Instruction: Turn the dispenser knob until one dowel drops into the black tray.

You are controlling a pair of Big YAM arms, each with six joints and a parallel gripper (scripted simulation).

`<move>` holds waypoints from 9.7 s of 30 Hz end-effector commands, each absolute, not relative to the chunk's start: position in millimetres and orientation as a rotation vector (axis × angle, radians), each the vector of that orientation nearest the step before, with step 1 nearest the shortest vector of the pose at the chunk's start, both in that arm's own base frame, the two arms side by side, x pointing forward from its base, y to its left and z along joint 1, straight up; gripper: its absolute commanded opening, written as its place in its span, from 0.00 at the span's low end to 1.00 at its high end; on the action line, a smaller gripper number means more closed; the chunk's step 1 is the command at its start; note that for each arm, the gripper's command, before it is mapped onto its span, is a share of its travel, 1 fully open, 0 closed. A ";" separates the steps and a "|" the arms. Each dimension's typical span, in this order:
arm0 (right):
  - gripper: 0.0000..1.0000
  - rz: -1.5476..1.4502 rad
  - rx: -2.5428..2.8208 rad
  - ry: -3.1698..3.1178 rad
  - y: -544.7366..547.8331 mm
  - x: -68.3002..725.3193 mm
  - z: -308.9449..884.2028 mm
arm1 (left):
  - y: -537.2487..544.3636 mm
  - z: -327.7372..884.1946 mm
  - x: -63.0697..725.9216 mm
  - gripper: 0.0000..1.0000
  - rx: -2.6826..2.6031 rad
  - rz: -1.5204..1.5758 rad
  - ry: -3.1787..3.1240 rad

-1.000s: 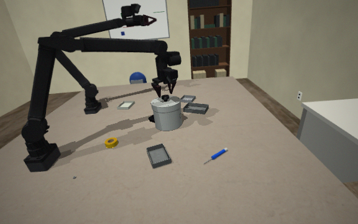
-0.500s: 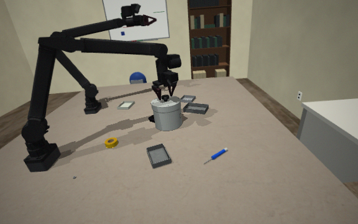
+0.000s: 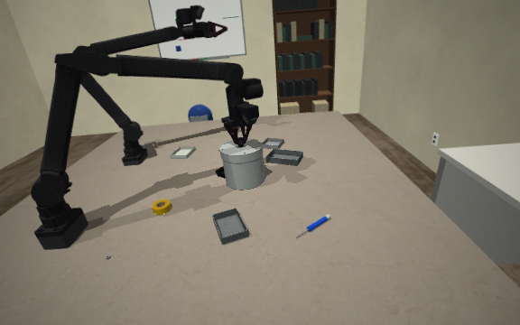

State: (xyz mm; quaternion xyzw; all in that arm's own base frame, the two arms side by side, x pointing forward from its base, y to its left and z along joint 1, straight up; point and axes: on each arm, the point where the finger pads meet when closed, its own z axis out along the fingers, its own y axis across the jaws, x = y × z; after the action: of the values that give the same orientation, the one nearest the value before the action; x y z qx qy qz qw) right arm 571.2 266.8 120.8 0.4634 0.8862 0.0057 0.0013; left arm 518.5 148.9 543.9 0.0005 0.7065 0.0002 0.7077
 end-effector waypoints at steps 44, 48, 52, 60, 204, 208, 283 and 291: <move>0.00 0.057 0.048 3.101 268.0 591.5 143.7 | 155.3 543.1 521.3 1.00 0.001 0.012 1.565; 0.00 0.055 -0.116 3.099 268.0 591.6 143.7 | 155.3 543.1 521.3 1.00 0.001 0.012 1.565; 0.00 0.051 -0.280 3.089 267.9 591.6 143.3 | 155.3 543.1 521.3 1.00 0.001 0.012 1.565; 0.00 0.047 -0.524 3.056 268.0 591.8 143.7 | 155.3 543.1 521.3 1.00 0.001 0.012 1.565; 0.69 -0.076 -2.888 1.099 279.0 583.0 193.6 | 155.3 543.1 521.3 1.00 0.001 0.012 1.565; 0.69 -0.081 -2.885 1.098 279.5 583.1 202.7 | 155.3 543.1 521.3 1.00 0.001 0.012 1.565; 0.69 -0.294 -0.749 1.934 82.2 603.7 399.6 | 42.5 523.5 520.4 1.00 0.014 -0.007 1.536; 0.69 -0.218 -0.486 1.851 58.3 585.9 433.3 | 29.1 518.6 519.1 1.00 0.010 -0.009 1.536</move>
State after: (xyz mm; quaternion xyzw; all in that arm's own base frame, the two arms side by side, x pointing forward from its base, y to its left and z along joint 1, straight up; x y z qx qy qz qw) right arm 593.1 66.4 402.4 -0.2684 0.8001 -0.1128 0.5245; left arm 525.7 37.7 506.3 0.0008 0.7071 -0.0007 0.7071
